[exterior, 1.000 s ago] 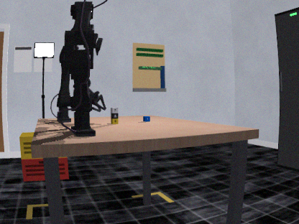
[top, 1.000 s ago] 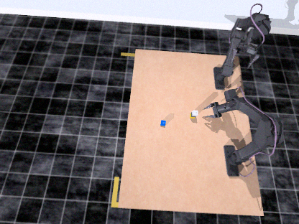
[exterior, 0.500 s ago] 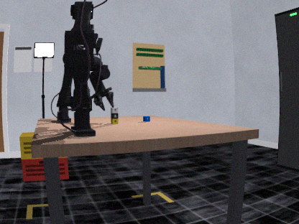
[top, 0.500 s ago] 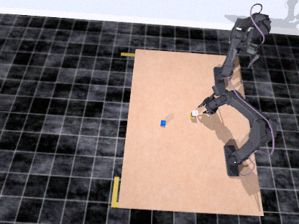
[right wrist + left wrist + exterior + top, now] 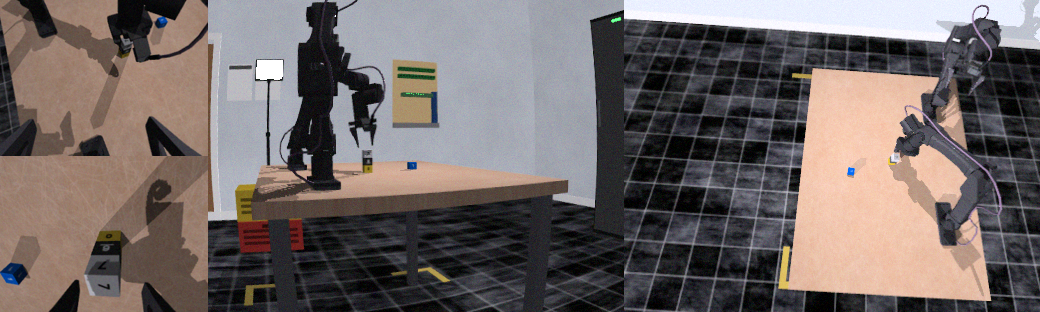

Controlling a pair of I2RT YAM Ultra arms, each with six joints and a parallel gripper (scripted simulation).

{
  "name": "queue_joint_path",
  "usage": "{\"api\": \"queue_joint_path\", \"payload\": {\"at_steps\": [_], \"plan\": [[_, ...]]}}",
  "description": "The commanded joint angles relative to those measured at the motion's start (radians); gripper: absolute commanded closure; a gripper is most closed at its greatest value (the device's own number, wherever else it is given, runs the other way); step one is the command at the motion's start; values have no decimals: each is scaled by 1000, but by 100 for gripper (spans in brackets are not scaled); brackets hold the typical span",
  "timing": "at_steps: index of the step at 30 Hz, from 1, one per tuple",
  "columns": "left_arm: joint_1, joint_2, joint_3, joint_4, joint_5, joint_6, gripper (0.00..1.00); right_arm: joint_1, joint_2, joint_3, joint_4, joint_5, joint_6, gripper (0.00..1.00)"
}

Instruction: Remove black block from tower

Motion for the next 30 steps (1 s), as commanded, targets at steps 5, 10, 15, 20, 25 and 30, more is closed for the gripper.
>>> {"api": "queue_joint_path", "payload": {"at_steps": [5, 10, 15, 20, 25, 30], "plan": [[83, 51, 91, -132, 98, -82, 45, 7, -9, 32, -2, 5, 2, 0], [99, 55, 115, -125, 88, -69, 45, 7, -9, 32, -2, 5, 2, 0], [93, 56, 117, -126, 89, -69, 45, 7, -9, 32, -2, 5, 2, 0], [93, 56, 117, -127, 89, -70, 45, 7, -9, 32, -2, 5, 2, 0], [82, 75, 102, -108, 89, -81, 45, 7, -9, 32, -2, 5, 2, 0], [76, 88, 95, -80, 89, -88, 45, 7, -9, 32, -2, 5, 2, 0]]}}
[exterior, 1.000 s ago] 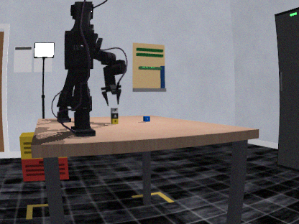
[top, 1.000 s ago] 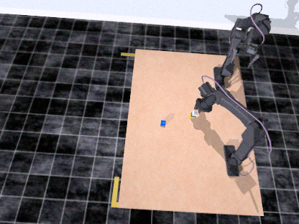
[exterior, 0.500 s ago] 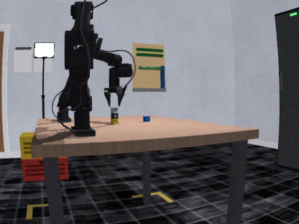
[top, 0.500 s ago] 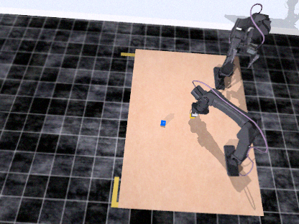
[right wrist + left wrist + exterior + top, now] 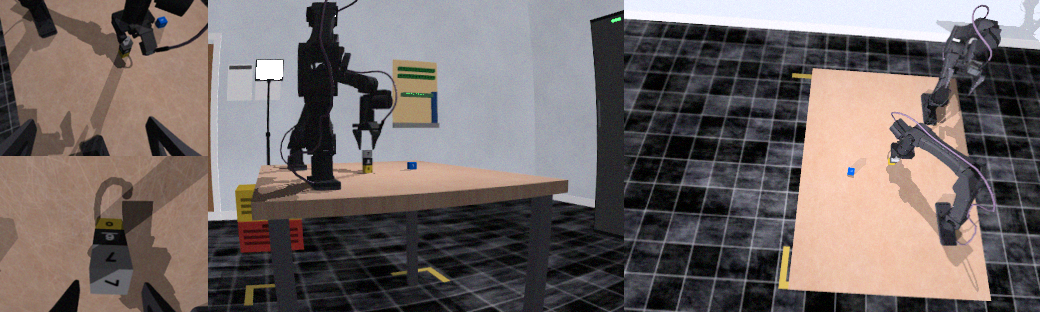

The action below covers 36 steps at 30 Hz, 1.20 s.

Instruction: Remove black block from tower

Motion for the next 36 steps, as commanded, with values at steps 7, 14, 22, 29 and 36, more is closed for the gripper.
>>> {"api": "queue_joint_path", "payload": {"at_steps": [7, 14, 22, 29, 36], "plan": [[-10, 2, -16, 55, 14, -7, 45, 7, -9, 32, -2, 5, 2, 0], [-10, 6, -50, 93, 14, -7, 45, 7, -9, 32, -2, 5, 2, 0], [-10, 8, -64, 110, 14, -7, 53, 7, -9, 32, -2, 5, 2, 0], [-4, -4, -69, 112, 14, 0, 62, 7, -9, 32, -2, 5, 2, 0], [-4, -4, -69, 111, 14, 0, 70, 7, -9, 32, -2, 5, 2, 0]]}}
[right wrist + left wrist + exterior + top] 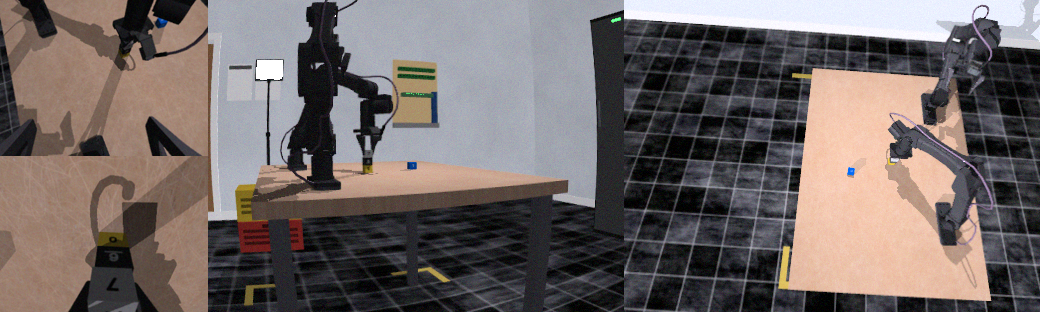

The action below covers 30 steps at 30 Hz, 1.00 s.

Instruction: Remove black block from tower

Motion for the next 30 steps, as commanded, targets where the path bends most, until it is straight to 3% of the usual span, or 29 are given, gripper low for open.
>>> {"api": "queue_joint_path", "payload": {"at_steps": [1, 5, 7, 8, 9, 11, 12, 18, 24, 30], "plan": [[7, -23, -18, 17, 13, 9, 72, 7, -9, 32, -2, 5, 2, 0], [7, -23, -18, 15, 13, 5, 74, 7, -9, 32, -2, 5, 2, 0], [7, -23, -18, 14, 13, 5, 97, 7, -9, 32, -2, 5, 2, 0], [7, -23, -18, 14, 13, 5, 100, 7, -9, 32, -2, 5, 2, 0], [7, -23, -18, 14, 13, 5, 100, 7, -9, 32, -2, 5, 2, 0], [7, -24, -4, -9, 13, 5, 77, 7, -9, 32, -2, 5, 2, 0], [8, -25, 2, -20, 13, 5, 73, 7, -9, 32, -2, 5, 2, 0], [9, -43, 98, -118, 13, 7, 73, 7, -9, 32, -2, 5, 2, 0], [9, -37, 122, -123, 13, 7, 73, 7, -9, 32, -2, 5, 2, 0], [9, -101, 13, -75, 12, 8, 73, 7, -9, 32, -2, 5, 2, 0]]}}
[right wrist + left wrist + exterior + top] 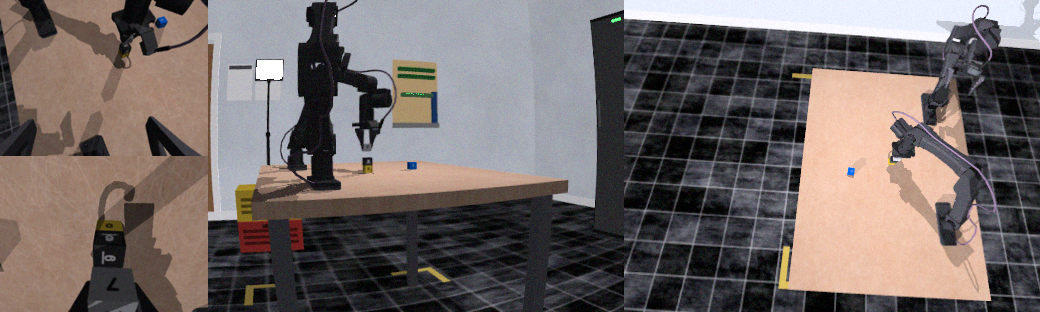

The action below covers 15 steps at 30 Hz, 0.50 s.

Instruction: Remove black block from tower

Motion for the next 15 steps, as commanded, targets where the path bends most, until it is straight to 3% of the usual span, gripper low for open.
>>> {"api": "queue_joint_path", "payload": {"at_steps": [1, 6, 8, 11, 15], "plan": [[9, -98, -73, 20, 12, 6, 73, 7, -9, 32, -2, 5, 2, 0], [9, -258, -270, 24, 12, 7, 73, 7, -9, 32, -2, 5, 2, 0], [9, -258, -270, 24, 12, 7, 73, 7, -9, 32, -2, 5, 2, 0], [10, -366, -380, 21, 12, 7, 73, 7, -9, 32, -2, 5, 2, 0], [11, -473, -483, 1, 13, 8, 73, 5, 21, 31, 61, -9, -36, 45]]}}
